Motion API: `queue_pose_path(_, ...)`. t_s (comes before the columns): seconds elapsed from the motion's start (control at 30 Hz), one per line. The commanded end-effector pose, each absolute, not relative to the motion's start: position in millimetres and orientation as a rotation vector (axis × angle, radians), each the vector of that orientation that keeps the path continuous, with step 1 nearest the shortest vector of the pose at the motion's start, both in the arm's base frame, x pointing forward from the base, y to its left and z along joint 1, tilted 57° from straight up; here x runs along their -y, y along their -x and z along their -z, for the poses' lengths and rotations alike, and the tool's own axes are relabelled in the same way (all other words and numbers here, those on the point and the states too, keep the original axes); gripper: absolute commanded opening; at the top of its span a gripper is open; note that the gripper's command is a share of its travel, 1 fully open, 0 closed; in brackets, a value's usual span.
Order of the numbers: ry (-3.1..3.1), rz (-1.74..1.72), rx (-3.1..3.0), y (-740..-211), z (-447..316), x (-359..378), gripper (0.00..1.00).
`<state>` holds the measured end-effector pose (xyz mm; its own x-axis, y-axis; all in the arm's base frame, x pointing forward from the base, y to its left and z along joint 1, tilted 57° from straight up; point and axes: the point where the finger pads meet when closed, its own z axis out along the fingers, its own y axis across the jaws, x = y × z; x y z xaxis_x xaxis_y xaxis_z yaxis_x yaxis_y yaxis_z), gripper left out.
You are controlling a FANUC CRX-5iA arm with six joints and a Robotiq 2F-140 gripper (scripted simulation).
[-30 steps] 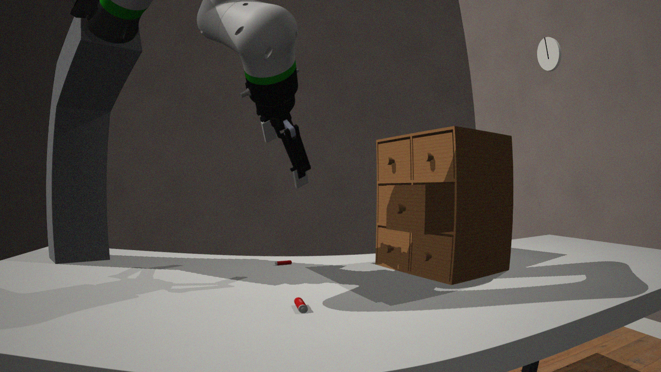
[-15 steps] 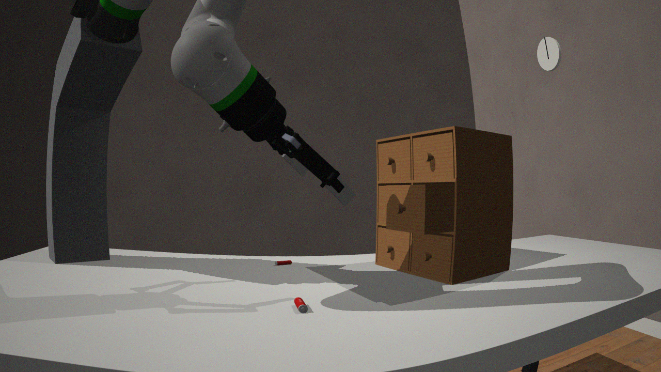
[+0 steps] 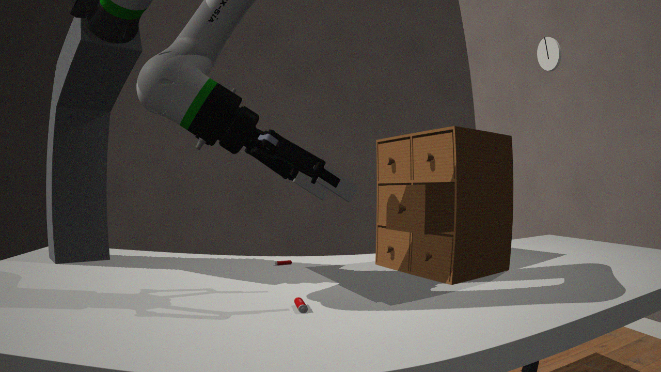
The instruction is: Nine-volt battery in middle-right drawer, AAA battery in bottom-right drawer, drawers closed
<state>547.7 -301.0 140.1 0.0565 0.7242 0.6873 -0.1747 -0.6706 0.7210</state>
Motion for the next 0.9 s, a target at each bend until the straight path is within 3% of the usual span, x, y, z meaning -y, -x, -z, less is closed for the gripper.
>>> queue_pose_path(0.0,-1.654,-1.700,-0.552,-549,-140,301,0.00)
queue_pose_path(0.87,-1.652,-1.697,-0.562,-561,-143,301,0.00)
